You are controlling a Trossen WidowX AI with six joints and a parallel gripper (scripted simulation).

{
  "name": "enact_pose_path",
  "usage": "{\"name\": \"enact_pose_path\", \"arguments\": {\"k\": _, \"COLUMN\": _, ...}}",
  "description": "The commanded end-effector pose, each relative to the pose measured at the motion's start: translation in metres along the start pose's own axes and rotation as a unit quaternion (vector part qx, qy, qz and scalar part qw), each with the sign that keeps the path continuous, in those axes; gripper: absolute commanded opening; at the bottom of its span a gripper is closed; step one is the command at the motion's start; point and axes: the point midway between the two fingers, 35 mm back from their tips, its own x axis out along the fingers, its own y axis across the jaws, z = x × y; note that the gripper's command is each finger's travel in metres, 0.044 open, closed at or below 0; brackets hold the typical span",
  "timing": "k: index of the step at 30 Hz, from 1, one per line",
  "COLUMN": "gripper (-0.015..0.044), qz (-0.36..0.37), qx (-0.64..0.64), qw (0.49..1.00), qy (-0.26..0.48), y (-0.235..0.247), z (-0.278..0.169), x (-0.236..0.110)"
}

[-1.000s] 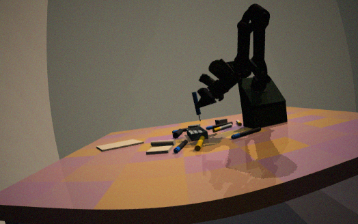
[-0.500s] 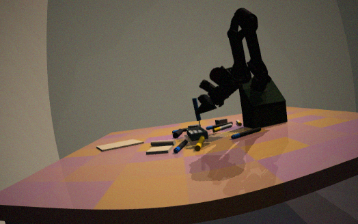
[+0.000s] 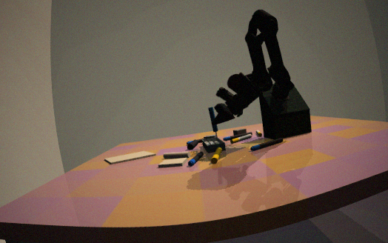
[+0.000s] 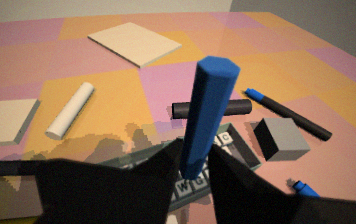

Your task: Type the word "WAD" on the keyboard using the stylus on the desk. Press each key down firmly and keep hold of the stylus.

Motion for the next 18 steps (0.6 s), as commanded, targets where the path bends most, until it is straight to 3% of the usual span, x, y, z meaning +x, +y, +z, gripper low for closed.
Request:
{"name": "enact_pose_path", "arguments": {"k": 1, "gripper": 0.0026, "qz": 0.0, "qx": 0.002, "qw": 1.0, "qy": -0.002, "y": 0.0004, "z": 0.001, "x": 0.0004}}
{"name": "enact_pose_path", "arguments": {"k": 3, "gripper": 0.0079, "qz": 0.0, "qx": 0.002, "qw": 1.0, "qy": -0.002, "y": 0.0017, "z": 0.0027, "x": 0.0015}}
{"name": "enact_pose_path", "arguments": {"k": 18, "gripper": 0.0081, "qz": 0.0, "qx": 0.002, "qw": 1.0, "qy": -0.002, "y": 0.0021, "z": 0.0001, "x": 0.0035}}
